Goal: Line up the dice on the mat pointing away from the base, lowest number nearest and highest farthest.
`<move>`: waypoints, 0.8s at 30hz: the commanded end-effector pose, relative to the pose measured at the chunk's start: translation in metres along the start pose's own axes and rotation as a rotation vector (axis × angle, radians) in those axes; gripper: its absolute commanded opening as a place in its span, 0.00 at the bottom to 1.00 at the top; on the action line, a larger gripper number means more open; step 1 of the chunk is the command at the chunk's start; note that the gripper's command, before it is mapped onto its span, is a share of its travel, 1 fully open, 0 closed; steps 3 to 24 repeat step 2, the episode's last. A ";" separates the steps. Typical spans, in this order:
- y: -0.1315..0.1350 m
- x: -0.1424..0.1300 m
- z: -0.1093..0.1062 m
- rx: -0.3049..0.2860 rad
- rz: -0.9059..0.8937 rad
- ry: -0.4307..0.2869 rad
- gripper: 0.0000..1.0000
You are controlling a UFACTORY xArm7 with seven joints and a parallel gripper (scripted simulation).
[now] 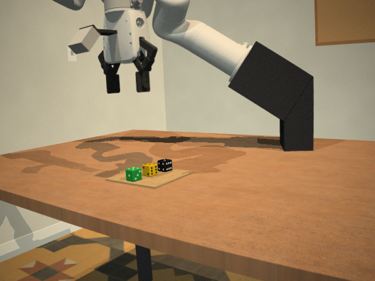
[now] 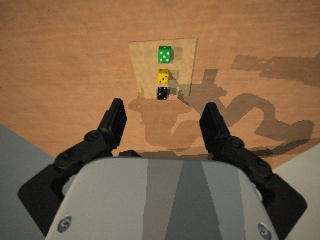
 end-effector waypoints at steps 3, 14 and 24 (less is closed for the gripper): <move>0.000 0.001 -0.002 0.001 0.000 0.004 1.00; 0.000 0.001 -0.002 0.001 0.000 0.004 1.00; 0.000 0.001 -0.002 0.001 0.000 0.004 1.00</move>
Point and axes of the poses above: the point where the finger pads meet when closed, its own z axis out along the fingers, its own y axis across the jaws, x = y × z, the point moved 10 cm from there along -z, back along the fingers, and after that the axes turned 12 degrees about -z, right-handed, at the moved point
